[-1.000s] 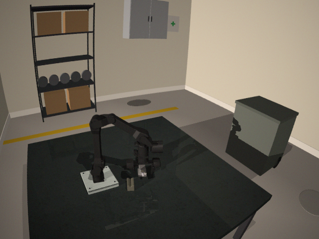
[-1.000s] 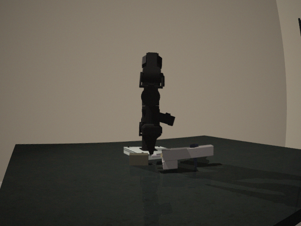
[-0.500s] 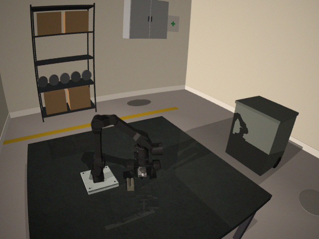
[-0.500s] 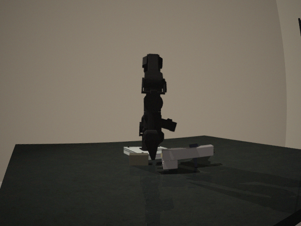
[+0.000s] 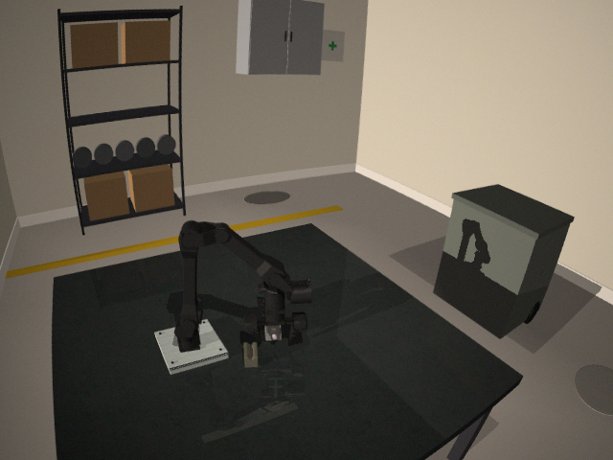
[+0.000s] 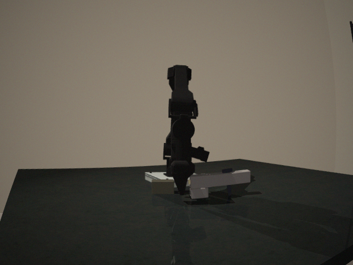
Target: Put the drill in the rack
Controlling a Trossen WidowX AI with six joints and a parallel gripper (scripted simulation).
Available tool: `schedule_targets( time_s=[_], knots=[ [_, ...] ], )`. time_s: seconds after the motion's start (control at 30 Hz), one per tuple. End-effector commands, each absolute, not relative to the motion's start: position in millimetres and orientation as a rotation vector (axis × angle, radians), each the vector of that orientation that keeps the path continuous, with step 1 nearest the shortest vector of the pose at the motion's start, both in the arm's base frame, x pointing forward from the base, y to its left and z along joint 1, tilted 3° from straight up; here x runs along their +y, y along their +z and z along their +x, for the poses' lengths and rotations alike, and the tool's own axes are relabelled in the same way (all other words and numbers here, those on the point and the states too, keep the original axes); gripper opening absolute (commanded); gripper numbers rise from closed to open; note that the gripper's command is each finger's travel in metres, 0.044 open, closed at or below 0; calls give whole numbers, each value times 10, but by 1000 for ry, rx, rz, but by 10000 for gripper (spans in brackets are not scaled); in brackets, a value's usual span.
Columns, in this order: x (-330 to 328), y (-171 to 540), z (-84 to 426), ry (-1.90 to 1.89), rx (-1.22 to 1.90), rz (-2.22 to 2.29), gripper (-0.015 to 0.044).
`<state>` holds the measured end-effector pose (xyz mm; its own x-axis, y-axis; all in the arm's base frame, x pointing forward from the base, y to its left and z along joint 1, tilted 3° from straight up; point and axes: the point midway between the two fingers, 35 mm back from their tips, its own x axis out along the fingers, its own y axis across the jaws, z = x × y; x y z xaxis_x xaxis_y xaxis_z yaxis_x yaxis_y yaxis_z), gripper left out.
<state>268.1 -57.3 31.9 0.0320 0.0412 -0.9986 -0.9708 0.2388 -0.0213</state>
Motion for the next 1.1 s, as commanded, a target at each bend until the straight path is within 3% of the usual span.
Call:
schedule_targets(
  time_s=[0.0, 0.1, 0.63, 1.07],
  knots=[
    [-551, 259, 2665, 1040, 1268, -1001, 440],
    [-551, 259, 2665, 1040, 1268, -1001, 440],
    [-562, 293, 2678, 1035, 1263, -1011, 20],
    [-619, 282, 2655, 1039, 1268, -1002, 0]
  ],
)
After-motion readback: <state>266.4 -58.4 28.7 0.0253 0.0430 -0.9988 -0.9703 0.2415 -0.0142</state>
